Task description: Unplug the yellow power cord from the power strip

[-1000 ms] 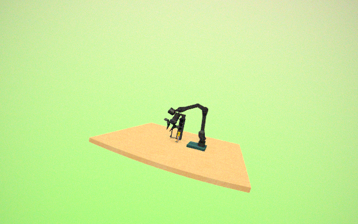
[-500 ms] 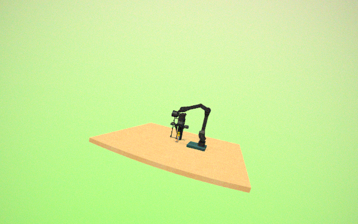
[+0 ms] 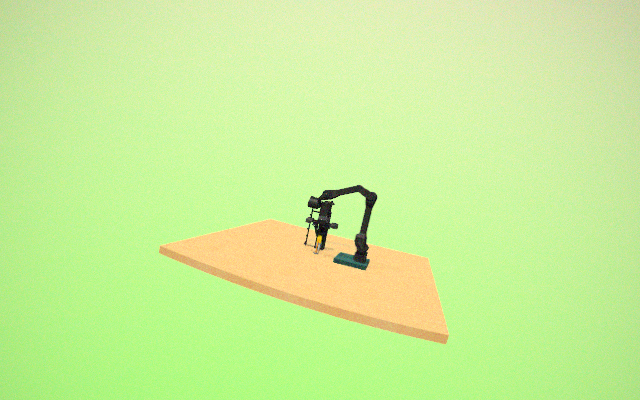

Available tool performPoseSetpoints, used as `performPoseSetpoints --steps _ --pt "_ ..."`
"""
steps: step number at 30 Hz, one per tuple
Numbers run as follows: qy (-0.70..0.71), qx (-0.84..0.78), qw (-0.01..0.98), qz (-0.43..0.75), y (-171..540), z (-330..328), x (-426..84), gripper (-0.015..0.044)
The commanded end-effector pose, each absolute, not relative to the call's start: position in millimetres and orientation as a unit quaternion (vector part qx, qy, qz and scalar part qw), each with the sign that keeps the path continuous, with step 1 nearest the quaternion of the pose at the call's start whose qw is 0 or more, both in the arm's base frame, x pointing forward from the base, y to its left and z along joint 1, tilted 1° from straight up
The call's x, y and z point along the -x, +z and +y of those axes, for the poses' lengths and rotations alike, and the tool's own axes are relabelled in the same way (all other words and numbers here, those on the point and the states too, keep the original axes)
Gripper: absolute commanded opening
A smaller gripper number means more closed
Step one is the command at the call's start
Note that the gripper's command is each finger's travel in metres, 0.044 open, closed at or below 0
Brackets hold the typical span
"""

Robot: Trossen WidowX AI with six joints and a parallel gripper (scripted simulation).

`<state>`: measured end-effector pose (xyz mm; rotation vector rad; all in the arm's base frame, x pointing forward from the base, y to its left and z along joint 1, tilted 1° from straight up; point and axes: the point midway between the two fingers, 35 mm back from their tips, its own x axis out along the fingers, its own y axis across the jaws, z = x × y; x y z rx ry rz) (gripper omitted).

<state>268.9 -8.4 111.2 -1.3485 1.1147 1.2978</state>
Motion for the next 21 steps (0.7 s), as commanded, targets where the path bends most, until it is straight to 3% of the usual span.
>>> performPoseSetpoints --steps 1,21 --pt "0.530 0.549 0.458 0.456 109.9 -15.6 -269.1 0.0160" --pt "0.530 0.549 0.458 0.456 100.4 -29.7 -270.5 0.0160"
